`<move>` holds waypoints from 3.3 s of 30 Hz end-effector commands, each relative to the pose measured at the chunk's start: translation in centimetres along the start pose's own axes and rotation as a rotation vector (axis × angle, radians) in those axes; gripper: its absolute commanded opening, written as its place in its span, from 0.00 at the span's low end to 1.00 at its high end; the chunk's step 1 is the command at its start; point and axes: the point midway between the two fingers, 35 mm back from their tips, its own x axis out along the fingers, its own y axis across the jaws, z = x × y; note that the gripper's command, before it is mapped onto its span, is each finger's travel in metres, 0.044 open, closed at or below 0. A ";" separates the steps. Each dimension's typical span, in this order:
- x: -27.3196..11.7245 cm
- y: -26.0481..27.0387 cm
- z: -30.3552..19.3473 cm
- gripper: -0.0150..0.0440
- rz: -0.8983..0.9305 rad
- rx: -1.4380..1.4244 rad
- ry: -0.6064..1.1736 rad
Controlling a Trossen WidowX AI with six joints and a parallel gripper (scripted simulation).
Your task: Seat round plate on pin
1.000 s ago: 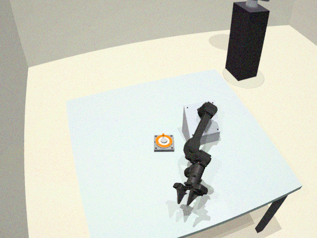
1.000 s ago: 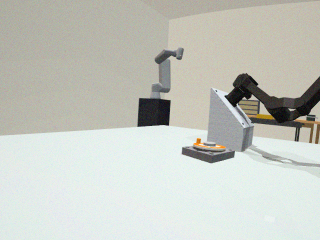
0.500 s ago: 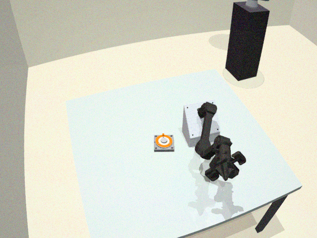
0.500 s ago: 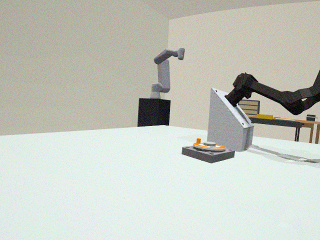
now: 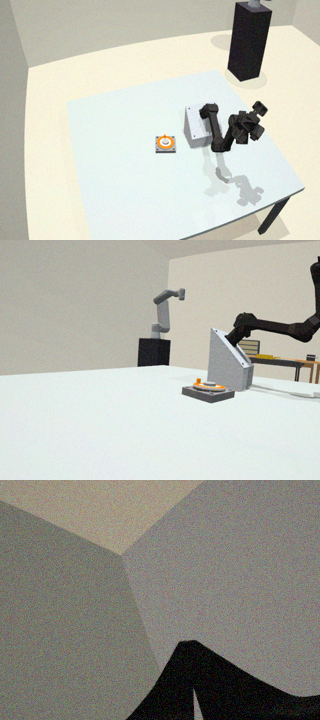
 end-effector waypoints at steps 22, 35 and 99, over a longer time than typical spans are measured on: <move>-13.1 -11.8 -33.1 0.25 -0.268 0.349 0.884; -28.8 -1.3 -46.3 0.25 -0.058 0.547 1.474; -72.2 27.7 -20.7 0.25 1.506 1.247 2.619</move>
